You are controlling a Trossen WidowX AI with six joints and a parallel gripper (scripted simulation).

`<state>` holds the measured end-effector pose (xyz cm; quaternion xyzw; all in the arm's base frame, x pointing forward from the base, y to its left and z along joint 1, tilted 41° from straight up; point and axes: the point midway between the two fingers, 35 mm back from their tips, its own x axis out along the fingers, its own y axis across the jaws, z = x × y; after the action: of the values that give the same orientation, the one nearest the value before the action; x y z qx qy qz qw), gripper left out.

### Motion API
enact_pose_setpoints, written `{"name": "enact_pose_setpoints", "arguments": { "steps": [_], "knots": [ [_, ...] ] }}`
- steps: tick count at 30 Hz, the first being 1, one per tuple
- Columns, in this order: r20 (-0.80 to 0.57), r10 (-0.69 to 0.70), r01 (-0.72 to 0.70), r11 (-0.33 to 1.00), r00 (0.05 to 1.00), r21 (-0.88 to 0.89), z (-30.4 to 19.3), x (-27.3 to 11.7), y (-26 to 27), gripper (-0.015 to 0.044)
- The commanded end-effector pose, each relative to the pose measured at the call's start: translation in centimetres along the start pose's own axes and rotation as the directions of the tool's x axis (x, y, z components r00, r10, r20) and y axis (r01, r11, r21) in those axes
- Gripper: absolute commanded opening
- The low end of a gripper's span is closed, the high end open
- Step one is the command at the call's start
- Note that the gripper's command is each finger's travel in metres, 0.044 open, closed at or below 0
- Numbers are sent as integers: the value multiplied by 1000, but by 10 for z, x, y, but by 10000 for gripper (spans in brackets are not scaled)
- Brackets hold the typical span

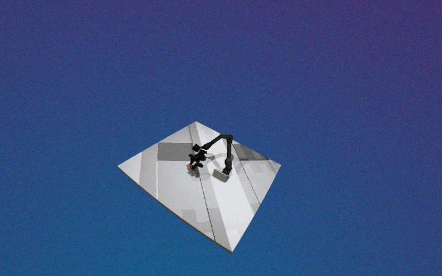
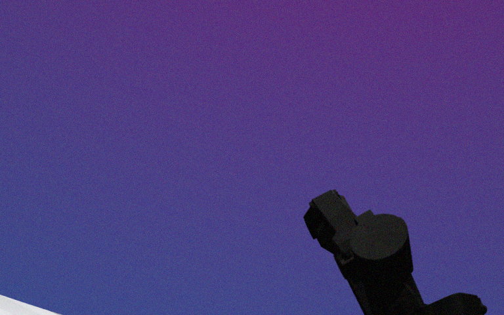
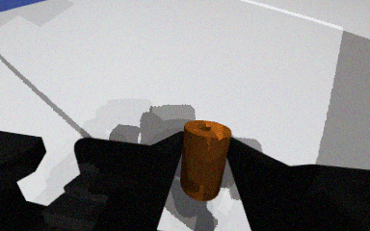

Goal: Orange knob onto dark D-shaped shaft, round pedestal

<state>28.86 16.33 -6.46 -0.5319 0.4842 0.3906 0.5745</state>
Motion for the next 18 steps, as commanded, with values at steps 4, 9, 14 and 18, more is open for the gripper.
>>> {"name": "enact_pose_setpoints", "arguments": {
  "steps": [4, 9, 14, 18],
  "knots": [
    [110, 1, 0, 1000, 994, -5, -6, -6, 0, 181],
    [188, 2, -1, 1000, 982, -6, -10, -9, 0, 181],
    [266, 3, -1, 1000, 964, -6, -15, -11, 0, 181],
    [327, 4, -2, 1000, 945, -7, -19, -13, 0, 181]
  ]
}}
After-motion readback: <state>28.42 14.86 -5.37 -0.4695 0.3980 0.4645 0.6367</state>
